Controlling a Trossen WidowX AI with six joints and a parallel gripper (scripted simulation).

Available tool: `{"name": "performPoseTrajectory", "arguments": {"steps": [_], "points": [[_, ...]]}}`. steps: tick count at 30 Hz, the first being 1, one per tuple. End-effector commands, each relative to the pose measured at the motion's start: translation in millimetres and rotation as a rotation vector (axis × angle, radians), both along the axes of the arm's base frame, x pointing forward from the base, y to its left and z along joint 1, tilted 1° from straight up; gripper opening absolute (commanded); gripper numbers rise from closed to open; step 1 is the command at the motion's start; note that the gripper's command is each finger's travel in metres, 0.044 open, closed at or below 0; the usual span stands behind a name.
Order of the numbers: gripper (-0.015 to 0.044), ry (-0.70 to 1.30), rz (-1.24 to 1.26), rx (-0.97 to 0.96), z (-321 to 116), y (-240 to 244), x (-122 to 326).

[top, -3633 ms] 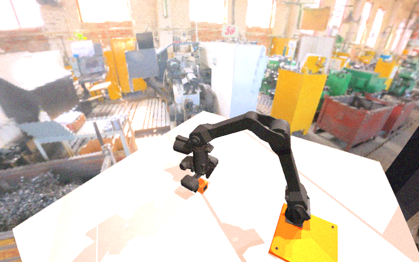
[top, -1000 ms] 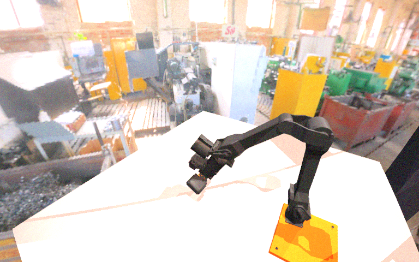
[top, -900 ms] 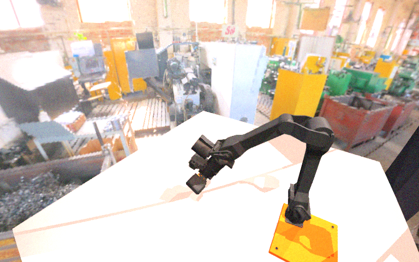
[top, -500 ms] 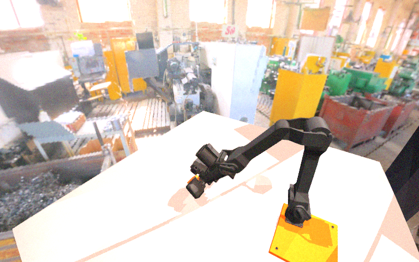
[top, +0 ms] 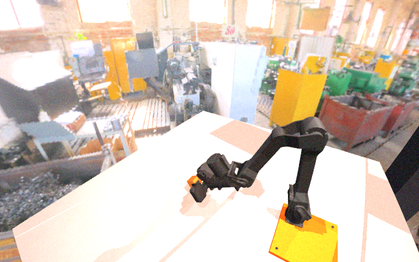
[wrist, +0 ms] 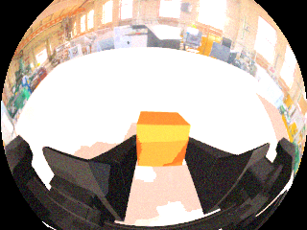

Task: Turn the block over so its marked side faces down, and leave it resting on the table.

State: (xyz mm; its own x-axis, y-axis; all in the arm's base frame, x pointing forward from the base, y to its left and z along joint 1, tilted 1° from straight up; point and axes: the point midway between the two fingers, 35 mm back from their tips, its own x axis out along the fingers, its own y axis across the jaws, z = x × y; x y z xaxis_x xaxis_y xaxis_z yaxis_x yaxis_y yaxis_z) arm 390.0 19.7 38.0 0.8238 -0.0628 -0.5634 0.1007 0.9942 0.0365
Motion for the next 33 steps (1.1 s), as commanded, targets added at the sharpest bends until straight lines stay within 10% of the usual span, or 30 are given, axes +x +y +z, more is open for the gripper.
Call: {"name": "performPoseTrajectory", "arguments": {"steps": [1,24,33], "points": [[0.0000,-0.063,-0.003,-0.014,-0.6,-1.1,-5.9],[0.0000,-0.112,-0.005,-0.019,2.5,-1.3,-8.5],[0.0236,-0.112,-0.005,-0.019,2.5,-1.3,-8.5]]}}
